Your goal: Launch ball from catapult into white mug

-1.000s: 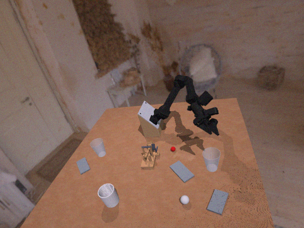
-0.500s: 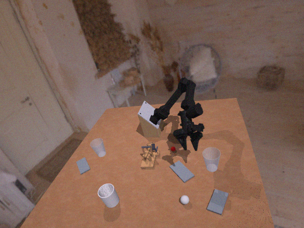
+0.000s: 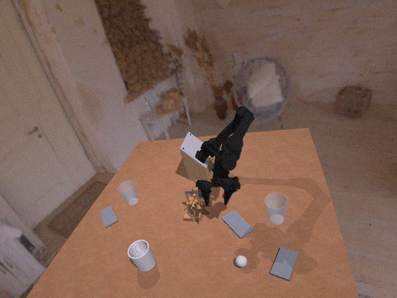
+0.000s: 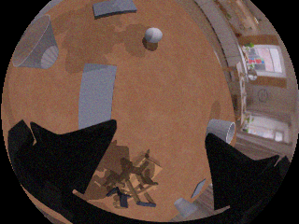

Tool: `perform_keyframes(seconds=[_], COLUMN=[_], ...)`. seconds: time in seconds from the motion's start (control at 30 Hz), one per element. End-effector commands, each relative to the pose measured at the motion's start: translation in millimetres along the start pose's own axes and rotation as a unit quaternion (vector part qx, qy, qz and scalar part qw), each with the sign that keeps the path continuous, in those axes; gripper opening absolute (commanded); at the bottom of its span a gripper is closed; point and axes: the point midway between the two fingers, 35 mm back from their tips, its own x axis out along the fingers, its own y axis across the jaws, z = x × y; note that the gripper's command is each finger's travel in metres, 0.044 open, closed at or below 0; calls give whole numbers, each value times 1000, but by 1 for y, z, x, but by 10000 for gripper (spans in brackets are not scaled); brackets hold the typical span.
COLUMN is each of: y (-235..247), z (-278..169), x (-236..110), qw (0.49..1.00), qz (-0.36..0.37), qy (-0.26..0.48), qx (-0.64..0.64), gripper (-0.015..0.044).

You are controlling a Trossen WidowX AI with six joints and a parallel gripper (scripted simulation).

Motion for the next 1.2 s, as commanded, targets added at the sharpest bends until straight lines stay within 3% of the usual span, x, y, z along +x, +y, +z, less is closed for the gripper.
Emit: perform_keyframes(seconds=[0.0, 0.5, 0.97, 1.17], y=[-14, -49, -59, -34], z=[-23, -115, -166, -179], x=[6, 14, 3, 41], qw=[998, 954, 889, 889], qz=[17, 116, 199, 200], qy=[42, 181, 228, 227], qx=[34, 208, 343, 343], gripper=[440, 440, 440, 440])
